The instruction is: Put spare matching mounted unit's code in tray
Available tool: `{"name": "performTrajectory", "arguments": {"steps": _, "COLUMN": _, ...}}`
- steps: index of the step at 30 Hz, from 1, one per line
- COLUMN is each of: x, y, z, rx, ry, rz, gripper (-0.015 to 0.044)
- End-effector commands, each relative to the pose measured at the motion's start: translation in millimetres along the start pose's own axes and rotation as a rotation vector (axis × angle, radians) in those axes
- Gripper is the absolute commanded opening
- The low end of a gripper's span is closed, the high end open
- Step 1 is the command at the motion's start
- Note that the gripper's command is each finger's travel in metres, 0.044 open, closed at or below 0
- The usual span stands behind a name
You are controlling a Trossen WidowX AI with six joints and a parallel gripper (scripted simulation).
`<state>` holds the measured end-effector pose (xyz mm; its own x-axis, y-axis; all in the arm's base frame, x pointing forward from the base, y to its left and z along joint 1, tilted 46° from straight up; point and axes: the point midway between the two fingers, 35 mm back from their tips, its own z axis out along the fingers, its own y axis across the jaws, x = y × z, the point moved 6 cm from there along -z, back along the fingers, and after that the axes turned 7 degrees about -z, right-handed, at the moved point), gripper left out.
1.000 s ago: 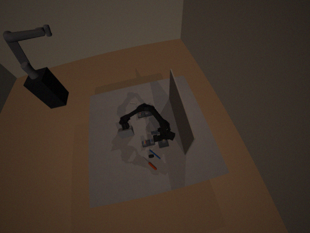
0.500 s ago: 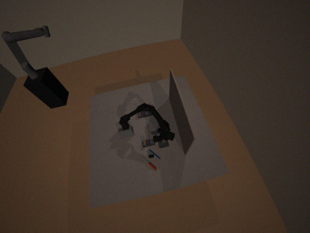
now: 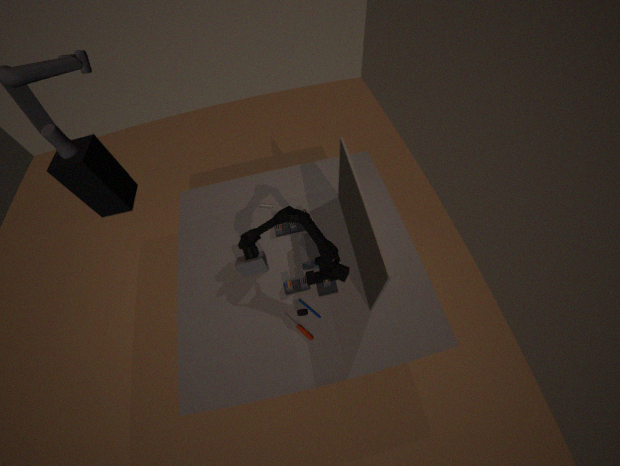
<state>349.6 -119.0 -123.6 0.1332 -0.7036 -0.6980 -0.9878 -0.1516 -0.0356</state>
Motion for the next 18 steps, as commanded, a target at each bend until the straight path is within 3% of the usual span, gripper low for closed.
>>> {"name": "performTrajectory", "arguments": {"steps": 1, "x": 0, "y": 0, "z": 0, "rx": 0.0, "ry": 0.0, "rz": 0.0, "gripper": 0.021}}
{"name": "performTrajectory", "arguments": {"steps": 10, "x": 0, "y": 0, "z": 0, "rx": 0.0, "ry": 0.0, "rz": 0.0, "gripper": 0.044}}
{"name": "performTrajectory", "arguments": {"steps": 12, "x": 1, "y": -1, "z": -12, "rx": 0.0, "ry": 0.001, "rz": 0.001, "gripper": 0.044}}
{"name": "performTrajectory", "arguments": {"steps": 18, "x": 1, "y": 2, "z": -105, "rx": 0.0, "ry": -0.003, "rz": 0.01, "gripper": 0.044}}
